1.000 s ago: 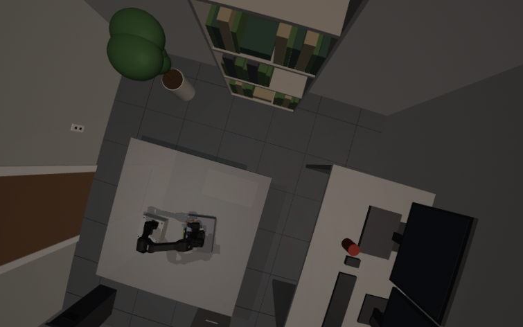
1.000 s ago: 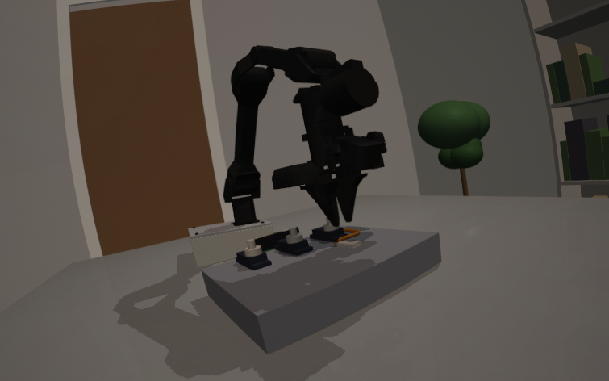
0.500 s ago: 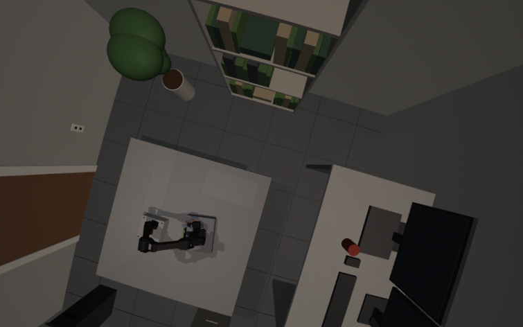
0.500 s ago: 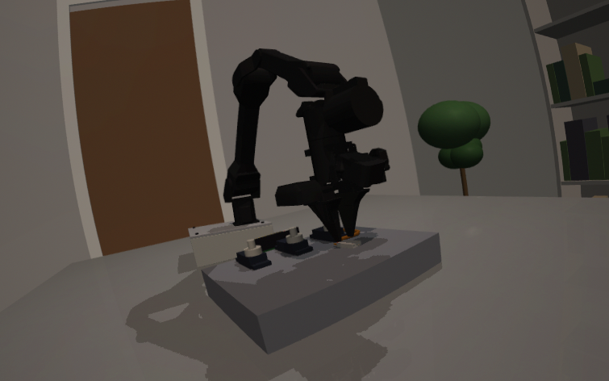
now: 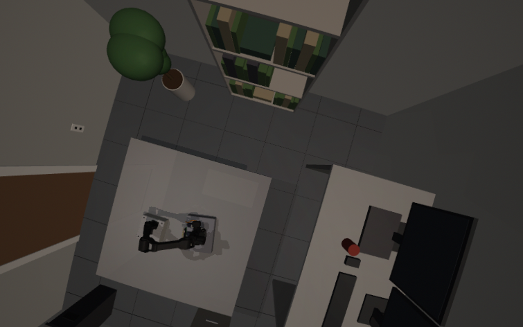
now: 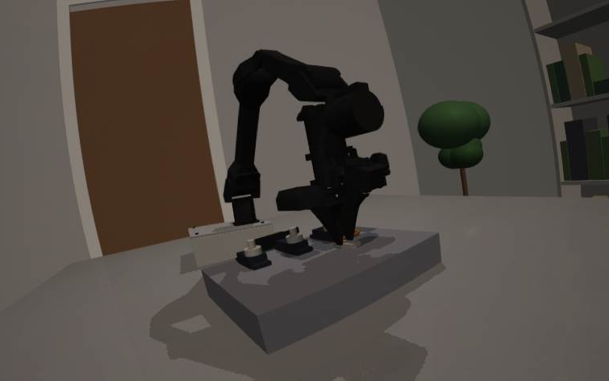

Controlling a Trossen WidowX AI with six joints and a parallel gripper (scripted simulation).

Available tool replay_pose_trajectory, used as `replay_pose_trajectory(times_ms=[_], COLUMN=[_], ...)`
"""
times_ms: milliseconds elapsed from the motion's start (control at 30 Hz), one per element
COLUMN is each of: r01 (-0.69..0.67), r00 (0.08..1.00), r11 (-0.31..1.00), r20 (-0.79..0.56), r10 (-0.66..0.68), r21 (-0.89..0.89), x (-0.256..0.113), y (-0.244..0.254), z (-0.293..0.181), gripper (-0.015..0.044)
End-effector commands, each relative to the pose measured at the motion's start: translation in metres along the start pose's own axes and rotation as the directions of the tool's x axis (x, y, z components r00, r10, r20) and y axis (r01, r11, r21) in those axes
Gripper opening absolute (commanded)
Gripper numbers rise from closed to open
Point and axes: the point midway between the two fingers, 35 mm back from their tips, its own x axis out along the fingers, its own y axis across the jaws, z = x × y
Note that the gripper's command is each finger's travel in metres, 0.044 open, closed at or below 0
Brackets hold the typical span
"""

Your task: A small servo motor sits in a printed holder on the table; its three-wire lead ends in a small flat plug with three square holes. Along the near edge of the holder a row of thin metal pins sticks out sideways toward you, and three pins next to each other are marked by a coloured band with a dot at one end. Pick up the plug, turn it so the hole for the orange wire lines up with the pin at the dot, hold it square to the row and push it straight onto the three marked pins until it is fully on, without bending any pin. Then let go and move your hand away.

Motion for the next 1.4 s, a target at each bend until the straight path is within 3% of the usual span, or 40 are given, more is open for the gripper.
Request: replay_pose_trajectory(times_ms=[0,333,600,1367], r01=[-0.005,-0.005,-0.004,-0.002], r00=[1.000,1.000,1.000,1.000], r11=[1.000,1.000,1.000,0.999], r20=[-0.002,-0.002,-0.002,-0.010], r10=[0.005,0.005,0.004,0.003], r21=[0.001,0.001,0.006,0.054], x=[-0.001,-0.056,-0.060,-0.076], y=[0.001,0.000,-0.002,-0.013], z=[0.000,0.000,-0.009,-0.105], gripper=[0.0000,0.0000,0.0000,0.0000])
